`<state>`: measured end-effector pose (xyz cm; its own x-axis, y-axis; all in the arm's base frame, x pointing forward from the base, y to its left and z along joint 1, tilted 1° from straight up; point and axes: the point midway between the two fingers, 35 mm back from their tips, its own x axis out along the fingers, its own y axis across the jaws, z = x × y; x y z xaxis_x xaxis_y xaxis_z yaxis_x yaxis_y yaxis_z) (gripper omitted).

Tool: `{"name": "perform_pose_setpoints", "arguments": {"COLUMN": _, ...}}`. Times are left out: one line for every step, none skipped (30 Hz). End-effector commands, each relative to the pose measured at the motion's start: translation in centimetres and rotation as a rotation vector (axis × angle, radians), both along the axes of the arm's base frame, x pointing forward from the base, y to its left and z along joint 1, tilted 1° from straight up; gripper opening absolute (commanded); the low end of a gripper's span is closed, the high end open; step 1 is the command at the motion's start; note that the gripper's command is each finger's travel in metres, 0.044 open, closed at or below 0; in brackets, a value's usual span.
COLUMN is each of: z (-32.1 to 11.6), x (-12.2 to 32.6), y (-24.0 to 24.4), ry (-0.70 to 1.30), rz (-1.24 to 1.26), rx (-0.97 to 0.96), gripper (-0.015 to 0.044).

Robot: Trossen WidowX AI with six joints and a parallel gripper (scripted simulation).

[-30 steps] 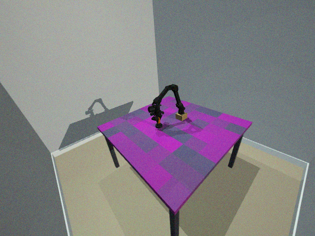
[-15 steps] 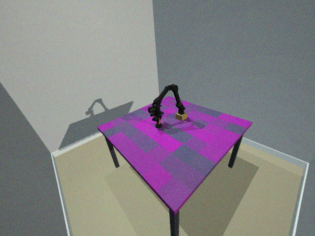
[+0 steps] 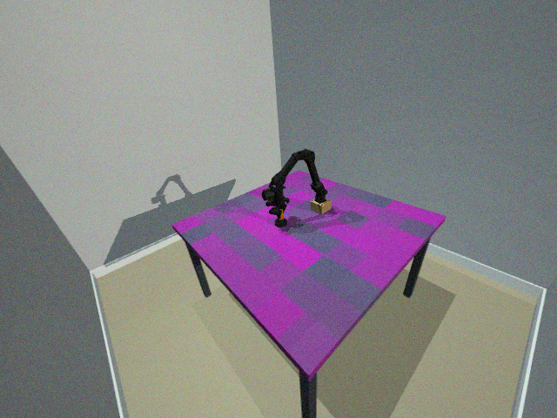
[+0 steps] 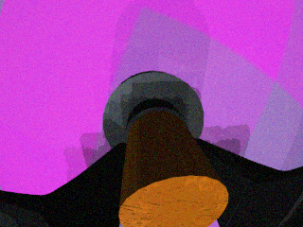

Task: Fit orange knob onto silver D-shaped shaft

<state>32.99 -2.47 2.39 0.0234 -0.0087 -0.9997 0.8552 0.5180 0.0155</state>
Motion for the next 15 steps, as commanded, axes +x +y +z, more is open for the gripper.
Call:
{"name": "perform_pose_setpoints", "arguments": {"z": 0.02, "x": 0.01, "y": 0.00, "ry": 0.000, "rz": 0.000, "rx": 0.000, "gripper": 0.0210}}
{"name": "perform_pose_setpoints", "arguments": {"z": 0.02, "x": 0.01, "y": 0.00, "ry": 0.000, "rz": 0.000, "rx": 0.000, "gripper": 0.0236}}
{"name": "perform_pose_setpoints", "arguments": {"z": 0.02, "x": 0.01, "y": 0.00, "ry": 0.000, "rz": 0.000, "rx": 0.000, "gripper": 0.0262}}
{"name": "perform_pose_setpoints", "arguments": {"z": 0.02, "x": 0.01, "y": 0.00, "ry": 0.000, "rz": 0.000, "rx": 0.000, "gripper": 0.0289}}
{"name": "perform_pose_setpoints", "arguments": {"z": 0.02, "x": 0.01, "y": 0.00, "ry": 0.000, "rz": 0.000, "rx": 0.000, "gripper": 0.0315}}
{"name": "perform_pose_setpoints", "arguments": {"z": 0.02, "x": 0.01, "y": 0.00, "ry": 0.000, "rz": 0.000, "rx": 0.000, "gripper": 0.0341}}
{"name": "perform_pose_setpoints", "arguments": {"z": 0.02, "x": 0.01, "y": 0.00, "ry": 0.000, "rz": 0.000, "rx": 0.000, "gripper": 0.0367}}
{"name": "perform_pose_setpoints", "arguments": {"z": 0.02, "x": 0.01, "y": 0.00, "ry": 0.000, "rz": 0.000, "rx": 0.000, "gripper": 0.0394}}
{"name": "perform_pose_setpoints", "arguments": {"z": 0.02, "x": 0.01, "y": 0.00, "ry": 0.000, "rz": 0.000, "rx": 0.000, "gripper": 0.0420}}
{"name": "perform_pose_setpoints", "arguments": {"z": 0.02, "x": 0.01, "y": 0.00, "ry": 0.000, "rz": 0.000, "rx": 0.000, "gripper": 0.0440}}
{"name": "perform_pose_setpoints", "arguments": {"z": 0.02, "x": 0.01, "y": 0.00, "ry": 0.000, "rz": 0.000, "rx": 0.000, "gripper": 0.0440}}
{"name": "perform_pose_setpoints", "arguments": {"z": 0.02, "x": 0.01, "y": 0.00, "ry": 0.000, "rz": 0.000, "rx": 0.000, "gripper": 0.0440}}
{"name": "perform_pose_setpoints", "arguments": {"z": 0.02, "x": 0.01, "y": 0.00, "ry": 0.000, "rz": 0.000, "rx": 0.000, "gripper": 0.0440}}
{"name": "perform_pose_setpoints", "arguments": {"z": 0.02, "x": 0.01, "y": 0.00, "ry": 0.000, "rz": 0.000, "rx": 0.000, "gripper": 0.0440}}
{"name": "perform_pose_setpoints", "arguments": {"z": 0.02, "x": 0.01, "y": 0.00, "ry": 0.000, "rz": 0.000, "rx": 0.000, "gripper": 0.0440}}
